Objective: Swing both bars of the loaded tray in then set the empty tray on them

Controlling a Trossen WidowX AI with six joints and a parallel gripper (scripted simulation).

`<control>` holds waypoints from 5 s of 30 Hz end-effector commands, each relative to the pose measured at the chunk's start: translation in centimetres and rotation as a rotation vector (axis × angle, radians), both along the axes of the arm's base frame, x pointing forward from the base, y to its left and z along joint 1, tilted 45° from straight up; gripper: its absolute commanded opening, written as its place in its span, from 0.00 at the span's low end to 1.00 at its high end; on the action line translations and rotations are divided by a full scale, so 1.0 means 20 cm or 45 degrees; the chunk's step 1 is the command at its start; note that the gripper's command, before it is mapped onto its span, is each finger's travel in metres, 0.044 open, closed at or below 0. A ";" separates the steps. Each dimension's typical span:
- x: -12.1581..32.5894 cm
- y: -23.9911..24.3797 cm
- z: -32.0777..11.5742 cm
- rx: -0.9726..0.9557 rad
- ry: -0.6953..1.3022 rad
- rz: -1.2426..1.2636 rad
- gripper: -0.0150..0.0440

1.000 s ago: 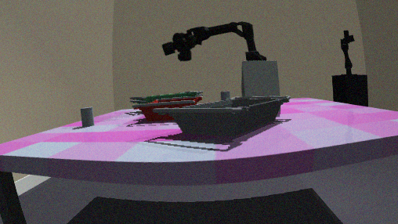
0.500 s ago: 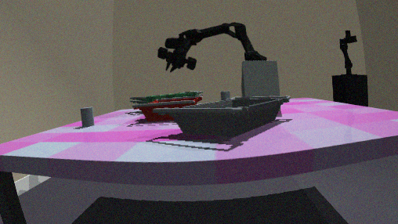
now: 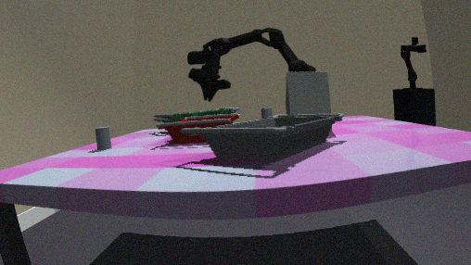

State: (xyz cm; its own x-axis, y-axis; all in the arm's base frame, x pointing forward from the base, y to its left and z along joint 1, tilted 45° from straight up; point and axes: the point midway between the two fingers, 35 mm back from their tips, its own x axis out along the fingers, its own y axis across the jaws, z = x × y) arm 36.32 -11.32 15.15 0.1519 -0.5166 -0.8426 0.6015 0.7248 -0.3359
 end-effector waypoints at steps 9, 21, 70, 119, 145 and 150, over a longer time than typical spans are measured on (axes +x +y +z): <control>-0.02 -0.13 -0.04 -0.356 0.602 0.447 0.40; -0.02 -0.19 -0.09 -0.356 0.602 0.447 0.40; 0.01 -0.03 -0.46 -0.354 0.602 0.447 0.40; 0.03 0.30 -0.14 -0.340 0.611 0.458 0.40; 0.13 1.13 -1.28 -0.333 0.592 0.452 0.40; 0.13 1.12 -1.28 -0.333 0.592 0.452 0.40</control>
State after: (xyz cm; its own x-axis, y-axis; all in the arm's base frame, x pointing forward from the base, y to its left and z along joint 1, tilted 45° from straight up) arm 38.57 10.95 -10.39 -0.0055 -0.7050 -0.7092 0.0704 0.7071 -0.7036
